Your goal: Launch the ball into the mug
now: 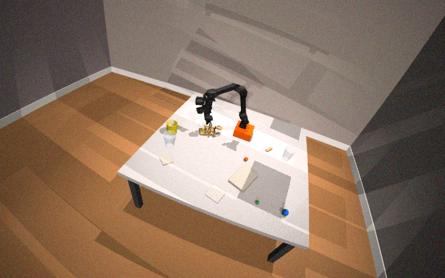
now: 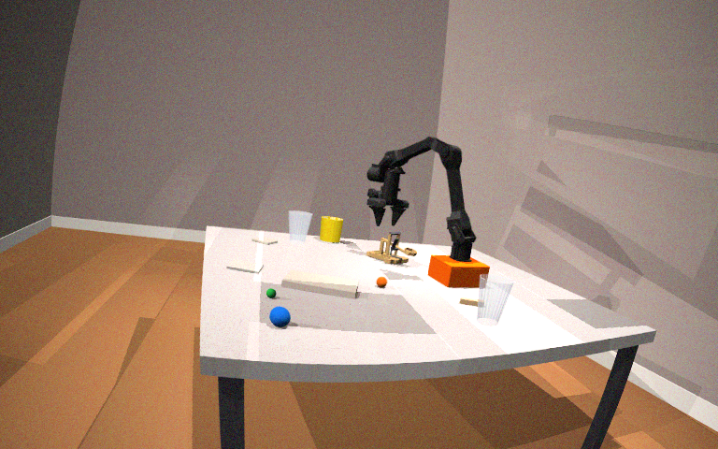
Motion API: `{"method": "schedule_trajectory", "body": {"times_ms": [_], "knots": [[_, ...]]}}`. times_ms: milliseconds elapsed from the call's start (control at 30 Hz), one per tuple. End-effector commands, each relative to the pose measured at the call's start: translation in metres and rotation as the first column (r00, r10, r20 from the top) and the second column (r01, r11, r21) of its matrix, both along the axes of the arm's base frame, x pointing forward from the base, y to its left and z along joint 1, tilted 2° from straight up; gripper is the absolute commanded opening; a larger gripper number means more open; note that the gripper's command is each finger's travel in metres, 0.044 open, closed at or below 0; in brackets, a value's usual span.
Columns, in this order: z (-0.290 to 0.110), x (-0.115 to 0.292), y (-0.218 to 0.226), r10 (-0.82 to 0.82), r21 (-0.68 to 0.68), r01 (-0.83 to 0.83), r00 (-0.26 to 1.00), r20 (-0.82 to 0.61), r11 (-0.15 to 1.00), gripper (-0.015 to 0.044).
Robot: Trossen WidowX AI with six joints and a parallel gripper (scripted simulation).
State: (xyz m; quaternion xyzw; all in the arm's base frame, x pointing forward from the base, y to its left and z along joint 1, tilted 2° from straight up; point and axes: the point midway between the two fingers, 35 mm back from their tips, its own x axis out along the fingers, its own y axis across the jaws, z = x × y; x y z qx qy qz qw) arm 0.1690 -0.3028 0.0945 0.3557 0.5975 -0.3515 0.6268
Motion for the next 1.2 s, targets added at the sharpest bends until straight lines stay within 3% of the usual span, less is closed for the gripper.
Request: {"method": "schedule_trajectory", "body": {"times_ms": [0,200,1167], "knots": [[0.007,-0.002,0.003,-0.006,0.001,0.006,1.0,-0.001,1.0,0.044],[-0.04,0.0,0.002,-0.006,0.001,0.006,1.0,-0.001,1.0,0.044],[-0.079,0.002,0.001,-0.006,0.001,0.006,1.0,-0.001,1.0,0.044]]}}
